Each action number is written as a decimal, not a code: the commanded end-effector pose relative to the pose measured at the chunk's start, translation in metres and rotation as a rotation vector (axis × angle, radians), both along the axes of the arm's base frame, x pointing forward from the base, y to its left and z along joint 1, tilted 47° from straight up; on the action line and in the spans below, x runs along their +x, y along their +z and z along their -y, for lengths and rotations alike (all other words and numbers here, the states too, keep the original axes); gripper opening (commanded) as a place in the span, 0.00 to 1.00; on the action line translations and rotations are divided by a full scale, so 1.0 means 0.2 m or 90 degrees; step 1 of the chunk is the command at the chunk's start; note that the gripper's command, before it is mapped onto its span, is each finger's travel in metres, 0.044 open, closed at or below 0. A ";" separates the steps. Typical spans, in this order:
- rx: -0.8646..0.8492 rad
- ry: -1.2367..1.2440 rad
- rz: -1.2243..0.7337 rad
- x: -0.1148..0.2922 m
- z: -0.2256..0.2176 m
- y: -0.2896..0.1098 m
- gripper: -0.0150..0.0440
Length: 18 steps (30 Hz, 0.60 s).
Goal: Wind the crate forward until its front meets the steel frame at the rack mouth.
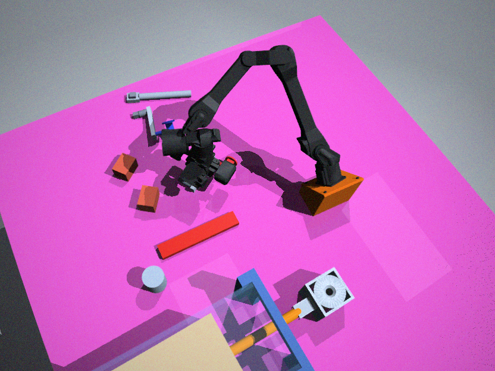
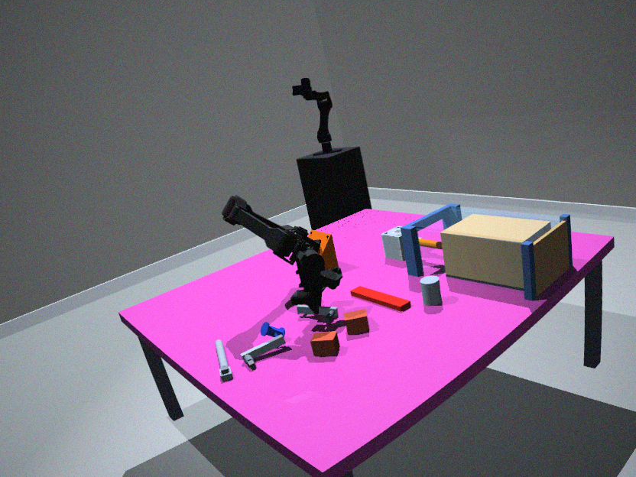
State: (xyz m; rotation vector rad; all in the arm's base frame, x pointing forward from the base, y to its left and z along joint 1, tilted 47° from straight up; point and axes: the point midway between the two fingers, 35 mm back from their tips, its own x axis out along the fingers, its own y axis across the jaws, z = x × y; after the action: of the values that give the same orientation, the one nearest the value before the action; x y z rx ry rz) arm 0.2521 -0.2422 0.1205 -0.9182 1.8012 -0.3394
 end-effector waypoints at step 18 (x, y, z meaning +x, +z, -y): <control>0.012 0.073 -0.057 0.13 -0.55 0.51 0.25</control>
State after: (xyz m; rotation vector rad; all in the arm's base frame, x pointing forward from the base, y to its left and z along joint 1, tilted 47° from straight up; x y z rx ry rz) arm 0.2795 -0.1427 0.2079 -1.0171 1.8194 -0.2096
